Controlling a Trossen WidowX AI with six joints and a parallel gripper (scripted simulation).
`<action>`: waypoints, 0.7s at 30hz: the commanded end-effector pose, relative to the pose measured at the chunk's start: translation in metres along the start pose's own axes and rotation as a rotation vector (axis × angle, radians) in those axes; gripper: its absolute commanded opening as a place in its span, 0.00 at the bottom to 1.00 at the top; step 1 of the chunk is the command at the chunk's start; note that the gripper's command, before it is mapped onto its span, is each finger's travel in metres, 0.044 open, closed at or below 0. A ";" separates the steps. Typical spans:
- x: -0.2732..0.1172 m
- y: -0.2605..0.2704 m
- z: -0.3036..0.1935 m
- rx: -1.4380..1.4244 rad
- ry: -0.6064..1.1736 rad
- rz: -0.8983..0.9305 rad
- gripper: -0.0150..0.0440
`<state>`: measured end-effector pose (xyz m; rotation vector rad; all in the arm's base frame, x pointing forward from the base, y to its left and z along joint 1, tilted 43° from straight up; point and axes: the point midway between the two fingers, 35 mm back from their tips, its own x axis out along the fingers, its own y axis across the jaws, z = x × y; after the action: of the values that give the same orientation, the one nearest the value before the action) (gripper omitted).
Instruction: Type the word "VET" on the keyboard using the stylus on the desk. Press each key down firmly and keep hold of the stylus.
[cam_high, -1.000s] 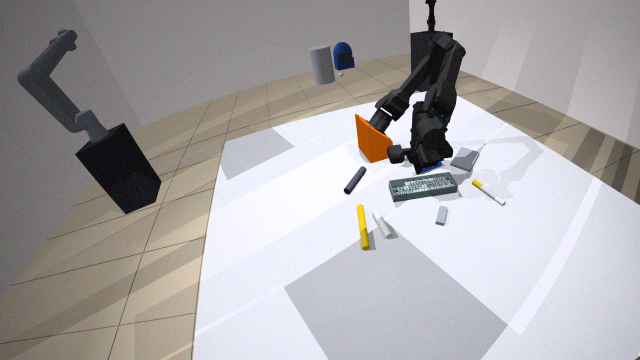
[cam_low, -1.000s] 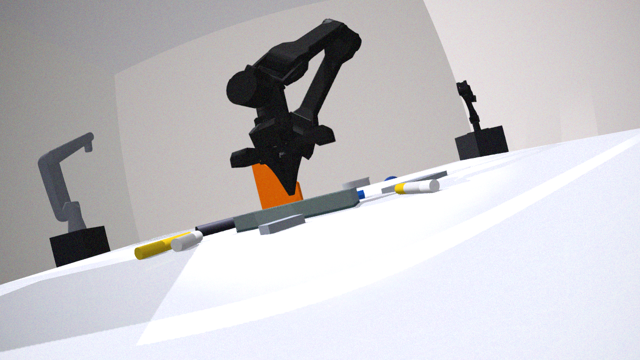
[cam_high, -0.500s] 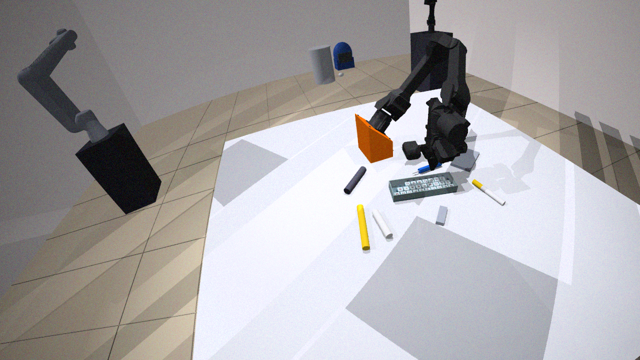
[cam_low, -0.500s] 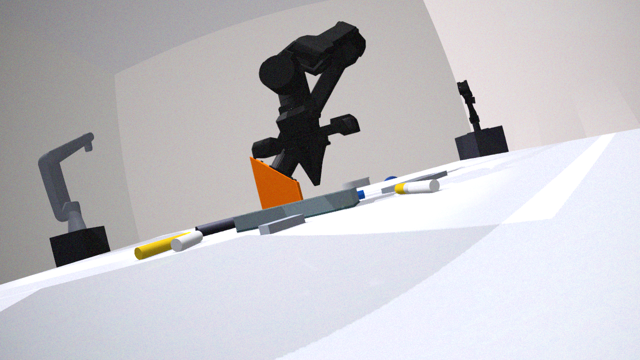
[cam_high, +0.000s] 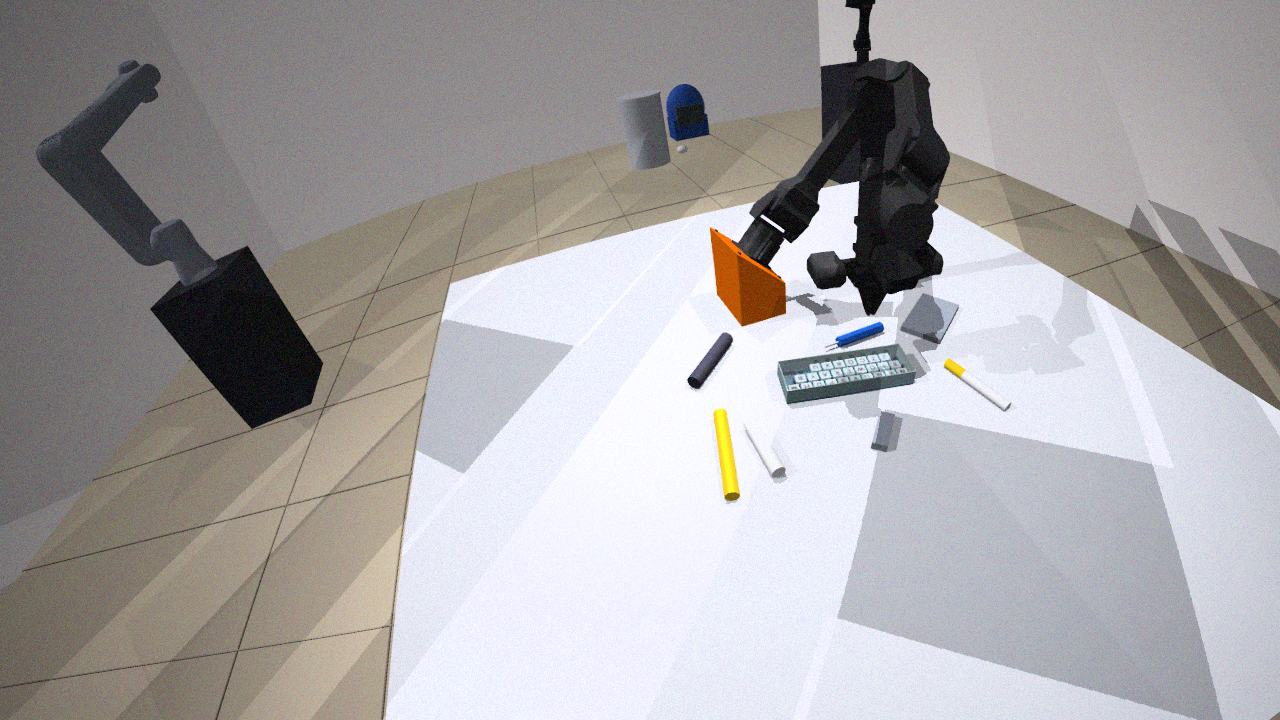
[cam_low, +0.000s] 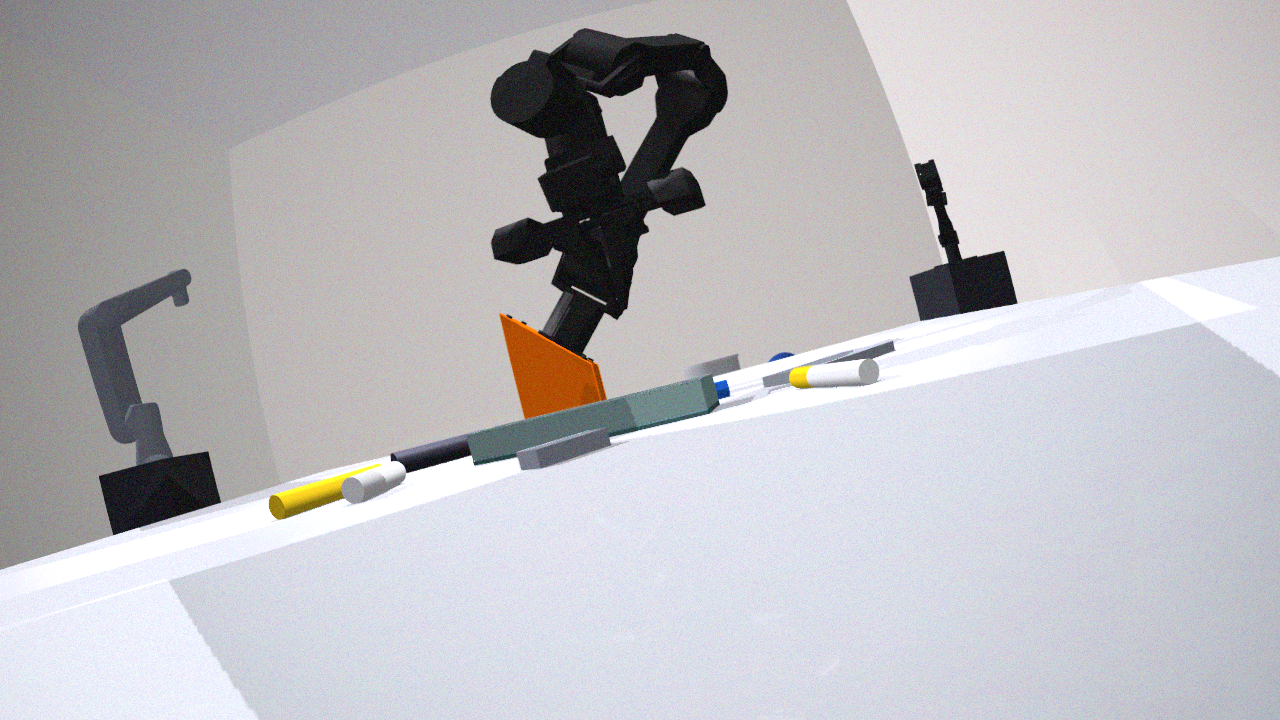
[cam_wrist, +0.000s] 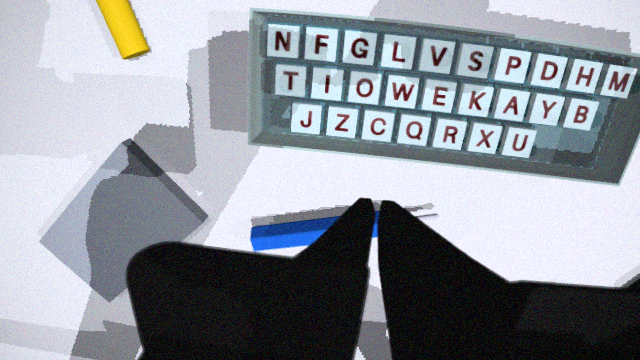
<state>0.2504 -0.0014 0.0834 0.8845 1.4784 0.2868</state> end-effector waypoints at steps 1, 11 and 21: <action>0.000 0.000 0.000 0.000 0.000 0.000 0.39; 0.000 0.000 0.000 0.000 0.000 0.000 0.25; 0.008 0.004 -0.010 0.164 0.011 -0.075 0.51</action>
<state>0.2484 0.0012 0.0824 0.9241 1.5116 0.2166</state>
